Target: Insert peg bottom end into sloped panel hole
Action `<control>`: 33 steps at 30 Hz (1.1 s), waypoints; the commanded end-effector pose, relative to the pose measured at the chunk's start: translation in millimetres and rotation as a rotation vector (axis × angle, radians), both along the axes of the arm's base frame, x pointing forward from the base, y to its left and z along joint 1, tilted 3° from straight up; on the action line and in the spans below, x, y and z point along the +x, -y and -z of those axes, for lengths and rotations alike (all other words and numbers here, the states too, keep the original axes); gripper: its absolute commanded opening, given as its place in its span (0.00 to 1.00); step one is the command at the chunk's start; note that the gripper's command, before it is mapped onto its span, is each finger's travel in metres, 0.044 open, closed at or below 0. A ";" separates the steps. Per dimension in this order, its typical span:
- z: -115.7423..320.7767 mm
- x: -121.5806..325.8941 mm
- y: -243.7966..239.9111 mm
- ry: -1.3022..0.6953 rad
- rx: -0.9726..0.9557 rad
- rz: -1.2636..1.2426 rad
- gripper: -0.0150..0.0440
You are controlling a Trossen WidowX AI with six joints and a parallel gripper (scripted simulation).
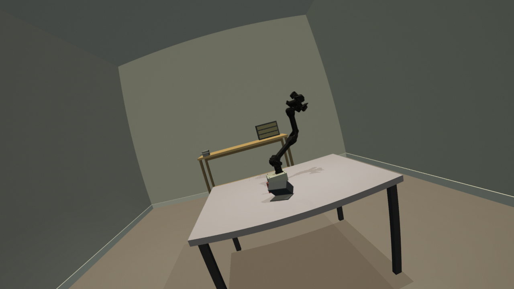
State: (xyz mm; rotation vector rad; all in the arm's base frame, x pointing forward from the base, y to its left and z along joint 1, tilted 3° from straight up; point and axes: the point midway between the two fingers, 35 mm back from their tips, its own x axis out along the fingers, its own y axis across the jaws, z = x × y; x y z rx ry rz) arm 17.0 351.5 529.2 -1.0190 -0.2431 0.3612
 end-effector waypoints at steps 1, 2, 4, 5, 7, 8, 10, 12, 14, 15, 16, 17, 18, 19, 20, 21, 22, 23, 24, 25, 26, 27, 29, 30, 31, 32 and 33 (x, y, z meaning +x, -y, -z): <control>-0.4 -0.2 0.4 0.002 -0.001 -0.002 0.98; -1.8 -0.9 1.5 0.009 -0.003 -0.009 1.00; -6.5 -3.3 5.9 0.032 -0.011 -0.031 1.00; -9.7 -3.9 8.9 0.044 -0.013 -0.042 1.00; -17.3 -4.1 16.1 0.064 -0.012 -0.058 1.00; -21.1 -3.9 19.9 0.073 -0.011 -0.065 1.00; -28.9 -3.0 27.9 0.090 -0.007 -0.076 1.00; -36.7 -1.8 36.1 0.110 -0.005 -0.086 1.00; -44.4 -0.3 44.7 0.132 -0.003 -0.094 1.00; -48.1 0.5 49.1 0.143 -0.001 -0.098 1.00; -51.9 1.3 53.5 0.153 0.000 -0.101 1.00; -55.5 2.3 58.0 0.164 0.001 -0.103 1.00; -59.1 3.2 62.6 0.175 0.003 -0.106 1.00; -62.7 4.3 67.3 0.186 0.004 -0.107 1.00; -66.1 5.4 72.0 0.197 0.006 -0.108 1.00; -69.9 6.6 77.5 0.207 0.010 -0.110 1.00; -73.6 7.9 83.1 0.218 0.013 -0.111 1.00; -77.2 9.2 88.7 0.228 0.017 -0.112 1.00; -80.8 10.7 94.4 0.238 0.020 -0.112 1.00; -84.2 12.3 100.2 0.248 0.024 -0.112 1.00; -87.5 13.9 106.0 0.258 0.028 -0.111 1.00; -90.7 15.6 111.9 0.268 0.031 -0.110 1.00; -96.9 19.3 123.8 0.287 0.039 -0.106 1.00; -99.8 21.2 129.9 0.296 0.042 -0.104 1.00; -102.6 24.0 136.9 0.303 0.052 -0.100 1.00; -105.2 26.8 144.1 0.310 0.062 -0.095 1.00; -107.7 29.7 151.3 0.317 0.071 -0.089 1.00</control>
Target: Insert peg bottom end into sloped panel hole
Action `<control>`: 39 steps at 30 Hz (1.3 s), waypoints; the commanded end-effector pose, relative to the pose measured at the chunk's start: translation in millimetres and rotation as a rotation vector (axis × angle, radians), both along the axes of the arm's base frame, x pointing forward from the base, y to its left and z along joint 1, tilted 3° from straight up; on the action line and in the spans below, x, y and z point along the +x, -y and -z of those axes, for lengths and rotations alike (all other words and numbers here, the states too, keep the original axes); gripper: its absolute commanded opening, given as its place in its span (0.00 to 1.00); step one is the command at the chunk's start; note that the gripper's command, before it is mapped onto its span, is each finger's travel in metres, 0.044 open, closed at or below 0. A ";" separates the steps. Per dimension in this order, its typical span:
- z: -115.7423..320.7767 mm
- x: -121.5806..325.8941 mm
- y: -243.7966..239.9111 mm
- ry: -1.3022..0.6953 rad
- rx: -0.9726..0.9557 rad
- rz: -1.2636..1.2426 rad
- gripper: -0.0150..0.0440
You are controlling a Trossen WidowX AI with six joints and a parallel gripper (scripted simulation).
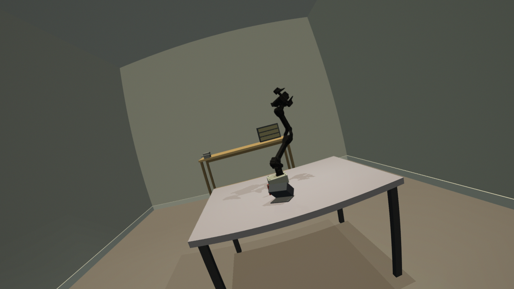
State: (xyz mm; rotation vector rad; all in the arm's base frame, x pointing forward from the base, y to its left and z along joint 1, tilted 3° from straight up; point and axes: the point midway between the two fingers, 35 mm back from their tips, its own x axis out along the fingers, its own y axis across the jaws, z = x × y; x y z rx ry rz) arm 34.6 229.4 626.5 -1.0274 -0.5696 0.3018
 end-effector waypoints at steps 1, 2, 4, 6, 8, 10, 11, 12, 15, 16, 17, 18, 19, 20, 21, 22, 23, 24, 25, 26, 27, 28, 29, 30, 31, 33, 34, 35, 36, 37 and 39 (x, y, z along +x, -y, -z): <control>-12.8 15.1 36.4 0.025 0.052 0.017 1.00; -14.9 18.2 43.7 0.030 0.062 0.022 1.00; -18.7 24.6 58.4 0.040 0.083 0.033 1.00; -21.8 31.3 73.3 0.049 0.104 0.046 1.00; -24.4 37.5 87.0 0.060 0.117 0.061 1.00; -26.6 43.2 99.4 0.071 0.122 0.077 1.00; -27.5 46.1 105.6 0.077 0.125 0.085 1.00; -28.3 49.1 111.8 0.082 0.127 0.094 1.00; -29.8 58.5 130.4 0.095 0.134 0.122 1.00; -30.1 61.7 136.6 0.099 0.135 0.132 1.00; -30.2 65.0 142.8 0.102 0.137 0.143 1.00; -30.2 68.4 149.0 0.105 0.139 0.153 1.00; -30.1 71.8 155.2 0.107 0.141 0.164 1.00; -29.8 75.3 161.4 0.109 0.142 0.176 1.00; -29.4 78.9 167.6 0.111 0.143 0.187 1.00; -28.9 82.5 173.7 0.112 0.144 0.199 1.00; -28.2 86.1 179.9 0.112 0.145 0.211 1.00; -27.4 89.8 185.9 0.113 0.146 0.223 1.00; -26.4 93.5 192.0 0.113 0.146 0.235 1.00; -25.3 97.2 198.0 0.112 0.146 0.248 1.00; -24.1 101.0 204.0 0.111 0.146 0.260 1.00; -22.7 104.7 209.7 0.110 0.146 0.272 1.00; -21.3 108.5 215.5 0.108 0.146 0.284 1.00; -19.6 112.3 221.1 0.106 0.146 0.296 1.00; -17.9 116.2 226.7 0.104 0.145 0.308 1.00; -13.9 124.0 237.7 0.097 0.143 0.332 1.00; -11.8 128.0 243.1 0.094 0.141 0.345 1.00; -9.4 132.0 248.5 0.089 0.139 0.357 1.00; -7.0 136.0 253.8 0.084 0.137 0.370 1.00; -4.4 140.1 259.0 0.079 0.134 0.382 1.00; 0.4 148.0 266.8 0.075 0.118 0.398 1.00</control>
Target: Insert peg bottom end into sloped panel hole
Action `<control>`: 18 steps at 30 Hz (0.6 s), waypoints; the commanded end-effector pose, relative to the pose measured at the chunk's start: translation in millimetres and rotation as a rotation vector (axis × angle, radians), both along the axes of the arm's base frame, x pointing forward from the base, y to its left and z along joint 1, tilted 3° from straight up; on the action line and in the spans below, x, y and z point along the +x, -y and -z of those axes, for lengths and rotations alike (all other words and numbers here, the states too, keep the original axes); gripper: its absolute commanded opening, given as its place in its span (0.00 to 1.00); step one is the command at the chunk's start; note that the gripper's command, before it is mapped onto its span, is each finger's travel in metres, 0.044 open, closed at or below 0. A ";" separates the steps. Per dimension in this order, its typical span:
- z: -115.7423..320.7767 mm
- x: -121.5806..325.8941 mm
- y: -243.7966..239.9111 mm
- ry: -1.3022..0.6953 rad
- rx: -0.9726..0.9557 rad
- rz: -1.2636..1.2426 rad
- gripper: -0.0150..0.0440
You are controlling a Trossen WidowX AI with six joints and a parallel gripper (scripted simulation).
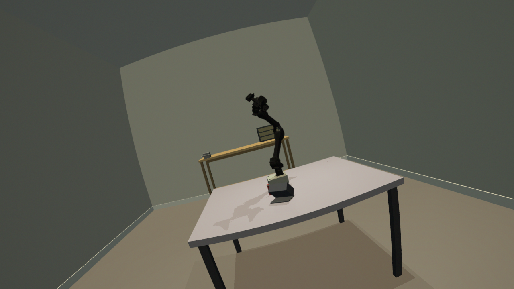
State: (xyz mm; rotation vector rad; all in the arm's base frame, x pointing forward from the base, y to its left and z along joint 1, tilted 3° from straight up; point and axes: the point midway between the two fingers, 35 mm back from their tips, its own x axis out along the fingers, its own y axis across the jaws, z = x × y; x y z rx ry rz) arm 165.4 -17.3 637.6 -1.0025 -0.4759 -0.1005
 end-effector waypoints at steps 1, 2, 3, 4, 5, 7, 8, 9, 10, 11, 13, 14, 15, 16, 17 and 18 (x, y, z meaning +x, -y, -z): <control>14.1 21.2 23.9 -0.031 -0.012 0.046 1.00; 16.7 25.3 27.6 -0.035 -0.019 0.054 1.00; 19.3 29.2 31.0 -0.040 -0.027 0.061 1.00; 21.4 32.2 33.6 -0.044 -0.033 0.067 1.00; 22.8 34.3 35.3 -0.046 -0.037 0.071 1.00; 25.0 37.1 38.4 -0.052 -0.040 0.078 1.00; 27.3 39.9 41.5 -0.059 -0.042 0.087 1.00; 30.4 42.7 44.8 -0.063 -0.041 0.094 1.00; 34.0 45.9 48.5 -0.069 -0.039 0.103 1.00; 37.7 49.1 52.1 -0.075 -0.038 0.111 1.00; 44.8 55.4 59.1 -0.088 -0.038 0.129 1.00; 48.1 58.6 62.4 -0.096 -0.040 0.138 1.00; 51.0 61.5 65.6 -0.105 -0.043 0.146 1.00; 53.9 64.5 68.6 -0.114 -0.046 0.155 1.00; 56.8 67.3 71.7 -0.123 -0.050 0.163 1.00; 59.8 70.2 74.6 -0.132 -0.053 0.171 1.00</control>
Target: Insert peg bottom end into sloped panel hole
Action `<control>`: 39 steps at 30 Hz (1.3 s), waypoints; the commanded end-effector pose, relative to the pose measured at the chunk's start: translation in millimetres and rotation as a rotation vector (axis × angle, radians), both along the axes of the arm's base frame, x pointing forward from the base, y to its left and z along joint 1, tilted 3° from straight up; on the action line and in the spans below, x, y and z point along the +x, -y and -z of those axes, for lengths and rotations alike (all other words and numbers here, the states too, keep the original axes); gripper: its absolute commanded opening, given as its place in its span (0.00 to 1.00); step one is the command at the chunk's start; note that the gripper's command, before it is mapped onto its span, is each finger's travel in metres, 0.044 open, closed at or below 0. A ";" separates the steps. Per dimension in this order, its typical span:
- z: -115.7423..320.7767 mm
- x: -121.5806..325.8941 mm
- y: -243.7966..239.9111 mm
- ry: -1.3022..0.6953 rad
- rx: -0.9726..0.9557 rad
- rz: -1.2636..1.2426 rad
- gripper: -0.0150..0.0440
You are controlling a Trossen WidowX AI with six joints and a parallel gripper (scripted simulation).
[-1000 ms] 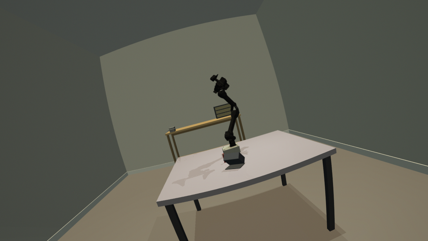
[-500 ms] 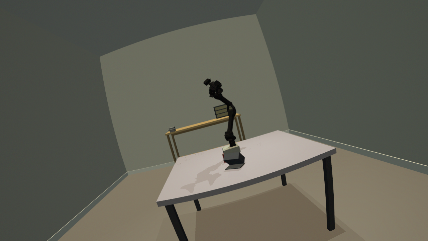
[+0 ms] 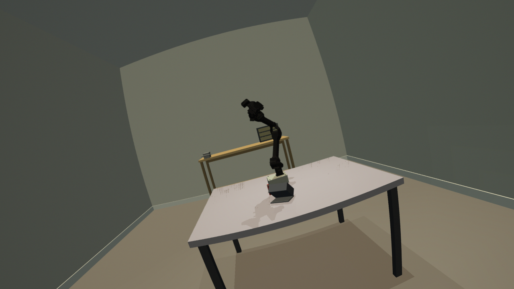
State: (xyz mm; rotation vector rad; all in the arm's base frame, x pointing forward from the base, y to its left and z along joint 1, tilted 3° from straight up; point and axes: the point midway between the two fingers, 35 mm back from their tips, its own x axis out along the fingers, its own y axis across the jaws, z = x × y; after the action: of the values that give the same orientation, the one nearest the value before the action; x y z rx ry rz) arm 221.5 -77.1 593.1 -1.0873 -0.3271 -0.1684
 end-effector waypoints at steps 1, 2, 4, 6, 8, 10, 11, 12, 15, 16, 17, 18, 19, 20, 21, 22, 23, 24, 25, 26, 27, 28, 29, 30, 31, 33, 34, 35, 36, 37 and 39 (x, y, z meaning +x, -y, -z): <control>17.7 17.4 15.6 -0.047 0.007 0.028 1.00; 20.6 21.3 16.3 -0.054 0.014 0.023 1.00; 26.5 29.1 17.5 -0.068 0.028 0.013 1.00; 32.7 36.4 19.5 -0.085 0.035 0.011 1.00; 38.7 42.3 22.9 -0.102 0.033 0.019 1.00; 44.1 46.8 26.8 -0.119 0.025 0.032 1.00; 47.7 49.6 29.4 -0.131 0.019 0.040 1.00; 52.6 53.4 32.8 -0.146 0.011 0.051 1.00; 68.2 64.5 42.6 -0.196 -0.015 0.083 1.00; 73.6 68.1 45.7 -0.214 -0.024 0.092 1.00; 79.1 71.7 48.8 -0.231 -0.033 0.102 1.00; 84.7 75.1 51.7 -0.249 -0.043 0.111 1.00; 90.3 78.5 54.6 -0.268 -0.053 0.120 1.00; 96.0 81.8 57.3 -0.287 -0.064 0.128 1.00; 101.9 85.1 60.0 -0.306 -0.075 0.136 1.00; 107.8 88.2 62.6 -0.325 -0.085 0.143 1.00; 113.8 91.3 65.1 -0.345 -0.097 0.150 1.00; 119.8 94.3 67.6 -0.365 -0.108 0.157 1.00; 126.0 97.2 69.9 -0.385 -0.120 0.163 1.00; 132.1 100.1 72.1 -0.405 -0.132 0.168 1.00; 138.4 102.8 74.3 -0.426 -0.145 0.174 1.00; 144.7 105.4 76.3 -0.447 -0.157 0.178 1.00; 151.0 108.0 78.3 -0.468 -0.170 0.182 1.00; 157.3 110.4 80.2 -0.489 -0.184 0.186 1.00; 163.7 112.8 81.9 -0.510 -0.197 0.189 1.00; 176.6 117.2 85.1 -0.553 -0.224 0.193 1.00; 183.1 119.3 86.6 -0.575 -0.238 0.195 1.00; 189.7 121.2 88.0 -0.597 -0.253 0.195 1.00; 196.2 123.1 89.2 -0.619 -0.267 0.196 1.00; 202.8 124.9 90.4 -0.641 -0.282 0.195 1.00; 216.0 128.1 92.6 -0.686 -0.313 0.193 1.00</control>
State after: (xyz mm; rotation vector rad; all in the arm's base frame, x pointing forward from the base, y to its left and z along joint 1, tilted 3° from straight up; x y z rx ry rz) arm 342.7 -164.7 405.3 -1.3742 0.3033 0.0307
